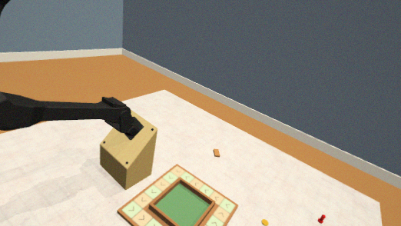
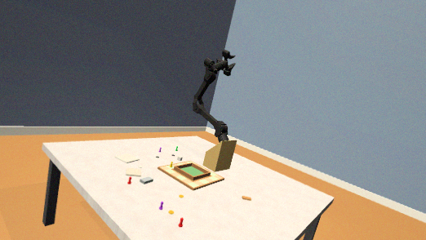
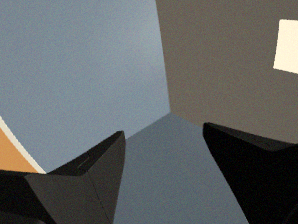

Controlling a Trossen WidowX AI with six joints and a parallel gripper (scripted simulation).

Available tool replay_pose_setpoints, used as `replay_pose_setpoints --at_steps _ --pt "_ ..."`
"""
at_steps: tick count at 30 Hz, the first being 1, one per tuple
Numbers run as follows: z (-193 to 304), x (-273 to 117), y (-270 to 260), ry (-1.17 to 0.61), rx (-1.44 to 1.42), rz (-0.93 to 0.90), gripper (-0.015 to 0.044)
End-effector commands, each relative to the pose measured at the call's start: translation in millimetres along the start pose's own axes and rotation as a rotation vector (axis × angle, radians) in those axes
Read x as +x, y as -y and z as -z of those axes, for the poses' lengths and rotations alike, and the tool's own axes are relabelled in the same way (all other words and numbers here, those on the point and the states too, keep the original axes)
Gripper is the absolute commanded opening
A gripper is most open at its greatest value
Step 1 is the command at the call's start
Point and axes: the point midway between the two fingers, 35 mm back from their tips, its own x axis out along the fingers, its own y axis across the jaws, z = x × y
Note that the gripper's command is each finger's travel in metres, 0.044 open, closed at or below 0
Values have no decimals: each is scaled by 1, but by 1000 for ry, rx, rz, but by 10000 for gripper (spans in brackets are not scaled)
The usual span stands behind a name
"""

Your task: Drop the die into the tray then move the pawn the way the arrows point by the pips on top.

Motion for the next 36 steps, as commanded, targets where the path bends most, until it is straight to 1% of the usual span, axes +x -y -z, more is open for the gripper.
replay_pose_setpoints --at_steps 1,5,9,14,18,21,25,30,36 --pt "38 -17 35 -117 0 156 275" --pt "73 -44 69 -236 -1 314 275" --pt "110 -82 101 -367 2 488 275" --pt "151 -143 132 -537 10 704 275" --pt "178 -200 144 -681 40 884 275" --pt "193 -241 146 -780 68 1006 275" --pt "207 -282 145 -879 87 1116 275" --pt "226 -366 132 -1082 119 1317 275" --pt "237 -462 91 -1338 191 1540 275"
